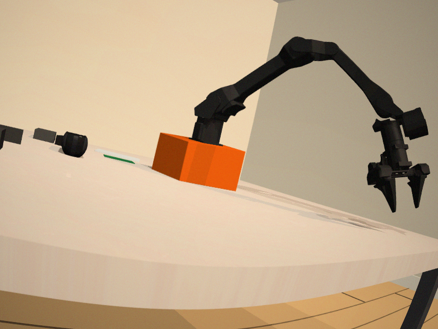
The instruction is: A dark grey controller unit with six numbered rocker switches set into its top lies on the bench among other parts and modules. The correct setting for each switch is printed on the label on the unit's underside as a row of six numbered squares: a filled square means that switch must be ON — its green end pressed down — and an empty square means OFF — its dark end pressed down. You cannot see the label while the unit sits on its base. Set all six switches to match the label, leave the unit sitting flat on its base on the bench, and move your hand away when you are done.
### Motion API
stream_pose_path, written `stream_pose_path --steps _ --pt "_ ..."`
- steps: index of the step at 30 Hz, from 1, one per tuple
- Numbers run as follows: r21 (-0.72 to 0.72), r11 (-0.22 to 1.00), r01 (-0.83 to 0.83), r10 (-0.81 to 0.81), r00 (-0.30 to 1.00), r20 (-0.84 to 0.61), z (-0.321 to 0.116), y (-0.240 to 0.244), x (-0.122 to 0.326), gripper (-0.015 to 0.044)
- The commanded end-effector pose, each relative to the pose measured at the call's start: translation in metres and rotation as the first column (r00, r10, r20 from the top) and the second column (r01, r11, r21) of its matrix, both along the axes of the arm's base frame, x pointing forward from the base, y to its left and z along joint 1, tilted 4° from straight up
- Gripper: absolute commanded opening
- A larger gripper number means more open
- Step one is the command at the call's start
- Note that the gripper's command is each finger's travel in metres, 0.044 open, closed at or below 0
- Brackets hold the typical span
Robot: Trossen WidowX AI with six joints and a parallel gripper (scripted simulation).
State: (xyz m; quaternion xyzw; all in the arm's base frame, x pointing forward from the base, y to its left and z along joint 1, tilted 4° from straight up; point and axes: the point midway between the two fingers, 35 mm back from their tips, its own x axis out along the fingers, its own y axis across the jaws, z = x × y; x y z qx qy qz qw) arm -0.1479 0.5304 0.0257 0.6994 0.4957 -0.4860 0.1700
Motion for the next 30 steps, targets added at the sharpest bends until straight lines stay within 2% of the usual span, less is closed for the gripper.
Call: stream_pose_path --steps 1,5,11,15,22,30 --pt "0.000 1.000 0.000 0.000 1.000 0.000 0.000 0.000 0.000 0.0374" --pt "-0.007 1.000 0.028 -0.028 1.000 -0.006 0.000 0.002 0.012 0.0269" --pt "-0.068 0.961 0.269 -0.273 0.960 -0.054 0.002 0.008 0.115 0.0111" --pt "-0.116 0.893 0.434 -0.445 0.892 -0.084 0.002 0.000 0.185 0.0006" --pt "-0.204 0.695 0.690 -0.717 0.685 -0.128 0.002 -0.038 0.300 0.0000" --pt "-0.287 0.384 0.878 -0.923 0.364 -0.123 -0.001 -0.107 0.406 0.0000"
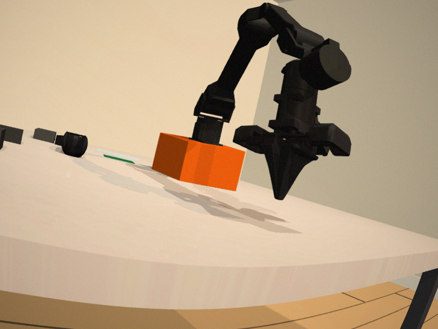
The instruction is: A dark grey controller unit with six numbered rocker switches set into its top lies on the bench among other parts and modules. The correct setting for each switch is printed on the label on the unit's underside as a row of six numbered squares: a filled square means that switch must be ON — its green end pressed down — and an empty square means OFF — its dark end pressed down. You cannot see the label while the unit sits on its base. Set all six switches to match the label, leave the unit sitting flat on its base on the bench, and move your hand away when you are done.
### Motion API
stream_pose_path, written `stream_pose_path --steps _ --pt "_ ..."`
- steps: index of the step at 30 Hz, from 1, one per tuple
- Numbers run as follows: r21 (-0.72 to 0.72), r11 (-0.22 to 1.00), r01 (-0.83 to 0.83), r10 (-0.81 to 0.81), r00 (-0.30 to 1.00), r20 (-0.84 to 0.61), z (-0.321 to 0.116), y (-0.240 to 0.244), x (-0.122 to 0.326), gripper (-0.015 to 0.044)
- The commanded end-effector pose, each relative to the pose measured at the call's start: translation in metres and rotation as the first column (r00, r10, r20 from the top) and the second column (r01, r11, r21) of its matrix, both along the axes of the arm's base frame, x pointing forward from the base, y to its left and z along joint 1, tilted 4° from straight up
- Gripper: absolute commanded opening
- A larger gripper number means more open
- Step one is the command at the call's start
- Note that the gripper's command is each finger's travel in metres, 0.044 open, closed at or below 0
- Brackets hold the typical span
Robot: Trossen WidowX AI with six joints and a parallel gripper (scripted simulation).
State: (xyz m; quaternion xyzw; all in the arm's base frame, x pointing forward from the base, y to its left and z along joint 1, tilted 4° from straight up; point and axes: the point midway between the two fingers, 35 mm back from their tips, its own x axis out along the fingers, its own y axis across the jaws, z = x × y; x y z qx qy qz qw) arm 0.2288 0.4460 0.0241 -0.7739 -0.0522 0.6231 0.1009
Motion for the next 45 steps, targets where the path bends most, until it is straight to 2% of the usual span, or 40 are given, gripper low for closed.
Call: stream_pose_path --steps 1,7,15,24,30,37,45 --pt "-0.018 0.988 0.155 -0.155 0.987 -0.040 0.000 -0.033 0.042 0.0000" --pt "-0.065 0.909 0.413 -0.418 0.902 -0.109 -0.002 -0.101 0.107 0.0000" --pt "-0.128 0.704 0.698 -0.709 0.684 -0.170 -0.004 -0.208 0.172 0.0000" --pt "-0.205 0.408 0.890 -0.905 0.363 -0.222 -0.003 -0.325 0.204 0.0000" --pt "-0.288 0.137 0.948 -0.963 0.059 -0.264 0.000 -0.409 0.205 0.0000" --pt "-0.389 -0.170 0.906 -0.911 -0.295 -0.288 0.005 -0.499 0.187 0.0000" --pt "-0.398 -0.198 0.896 -0.900 -0.327 -0.289 0.005 -0.508 0.184 0.0000"
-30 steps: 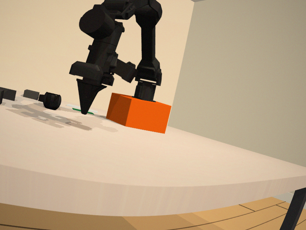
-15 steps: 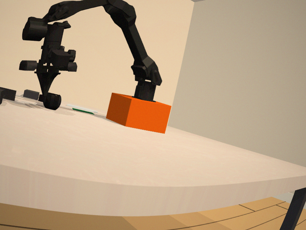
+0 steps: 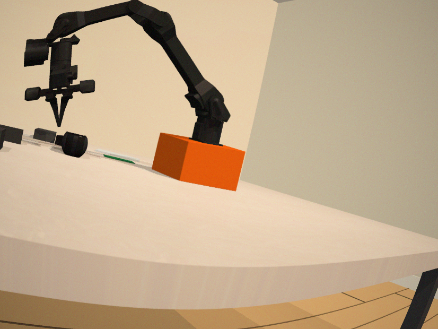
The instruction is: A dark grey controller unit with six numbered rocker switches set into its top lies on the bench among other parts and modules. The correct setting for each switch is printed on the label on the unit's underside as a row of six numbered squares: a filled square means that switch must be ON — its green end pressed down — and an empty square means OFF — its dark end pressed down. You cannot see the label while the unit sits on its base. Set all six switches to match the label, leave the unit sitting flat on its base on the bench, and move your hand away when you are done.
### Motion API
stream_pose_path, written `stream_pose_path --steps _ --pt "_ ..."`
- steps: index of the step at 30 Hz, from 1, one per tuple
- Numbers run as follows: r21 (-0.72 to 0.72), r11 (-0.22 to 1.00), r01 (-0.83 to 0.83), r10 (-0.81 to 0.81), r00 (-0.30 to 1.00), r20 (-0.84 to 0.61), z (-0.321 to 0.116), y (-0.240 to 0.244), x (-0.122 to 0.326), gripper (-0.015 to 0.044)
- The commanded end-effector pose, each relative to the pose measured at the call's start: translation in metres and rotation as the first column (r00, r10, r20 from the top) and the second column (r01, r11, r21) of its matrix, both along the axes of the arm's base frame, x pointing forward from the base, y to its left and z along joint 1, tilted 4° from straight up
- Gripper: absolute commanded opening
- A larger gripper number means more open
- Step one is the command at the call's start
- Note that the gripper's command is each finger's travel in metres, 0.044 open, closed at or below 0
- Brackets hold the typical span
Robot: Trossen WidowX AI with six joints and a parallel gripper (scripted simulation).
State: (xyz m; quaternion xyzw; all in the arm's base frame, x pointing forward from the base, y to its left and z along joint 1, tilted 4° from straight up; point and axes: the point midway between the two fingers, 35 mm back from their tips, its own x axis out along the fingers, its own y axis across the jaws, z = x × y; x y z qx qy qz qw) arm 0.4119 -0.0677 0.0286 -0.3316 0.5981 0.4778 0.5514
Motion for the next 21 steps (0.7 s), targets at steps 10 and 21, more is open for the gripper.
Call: stream_pose_path --steps 10,21 --pt "0.004 1.000 -0.004 0.004 1.000 -0.001 -0.014 0.007 0.004 0.0000" --pt "0.004 1.000 -0.004 0.004 1.000 -0.001 -0.032 0.007 0.006 0.0000"
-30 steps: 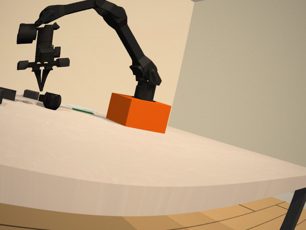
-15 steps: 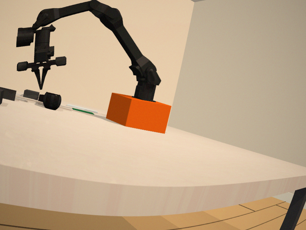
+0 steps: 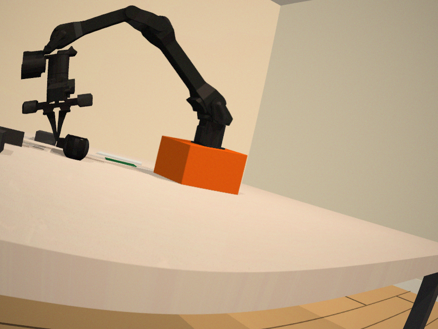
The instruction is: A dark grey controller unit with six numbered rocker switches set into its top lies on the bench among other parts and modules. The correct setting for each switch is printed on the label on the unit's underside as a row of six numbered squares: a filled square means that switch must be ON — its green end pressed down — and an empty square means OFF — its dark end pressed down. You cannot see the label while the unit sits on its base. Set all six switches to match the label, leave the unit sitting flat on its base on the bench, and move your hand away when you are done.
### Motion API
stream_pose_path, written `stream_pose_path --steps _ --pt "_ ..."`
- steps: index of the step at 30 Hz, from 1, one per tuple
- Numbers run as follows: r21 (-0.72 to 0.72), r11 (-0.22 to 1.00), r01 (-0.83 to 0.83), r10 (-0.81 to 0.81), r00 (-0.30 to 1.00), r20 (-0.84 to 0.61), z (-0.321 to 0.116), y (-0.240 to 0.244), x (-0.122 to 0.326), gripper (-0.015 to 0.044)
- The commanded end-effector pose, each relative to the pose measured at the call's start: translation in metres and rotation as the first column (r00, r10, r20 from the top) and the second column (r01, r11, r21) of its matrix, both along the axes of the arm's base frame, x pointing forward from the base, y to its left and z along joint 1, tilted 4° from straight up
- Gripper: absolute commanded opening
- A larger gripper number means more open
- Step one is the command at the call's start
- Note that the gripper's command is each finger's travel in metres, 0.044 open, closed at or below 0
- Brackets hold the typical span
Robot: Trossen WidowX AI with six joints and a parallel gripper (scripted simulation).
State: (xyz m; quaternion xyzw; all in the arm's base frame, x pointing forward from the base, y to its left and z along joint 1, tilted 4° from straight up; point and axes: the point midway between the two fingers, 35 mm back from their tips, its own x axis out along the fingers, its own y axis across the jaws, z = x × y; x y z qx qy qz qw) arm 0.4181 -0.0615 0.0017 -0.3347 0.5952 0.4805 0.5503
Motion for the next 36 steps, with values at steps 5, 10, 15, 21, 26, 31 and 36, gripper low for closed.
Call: stream_pose_path --steps 5,10,15,21,26,31,36 --pt "0.003 1.000 0.006 -0.006 1.000 -0.004 -0.014 0.001 0.000 0.0000" --pt "0.003 1.000 0.006 -0.006 1.000 -0.004 -0.022 0.002 0.001 0.0000" --pt "0.003 1.000 0.006 -0.006 1.000 -0.004 -0.025 0.002 0.001 0.0000" --pt "0.003 1.000 0.006 -0.006 1.000 -0.005 -0.025 0.002 -0.001 0.0000" --pt "0.003 1.000 0.006 -0.006 1.000 -0.005 -0.025 0.003 -0.003 0.0000" --pt "0.003 1.000 0.006 -0.006 1.000 -0.005 -0.025 0.004 -0.005 0.0000" --pt "0.003 1.000 0.006 -0.006 1.000 -0.005 -0.025 0.005 -0.006 0.0000"
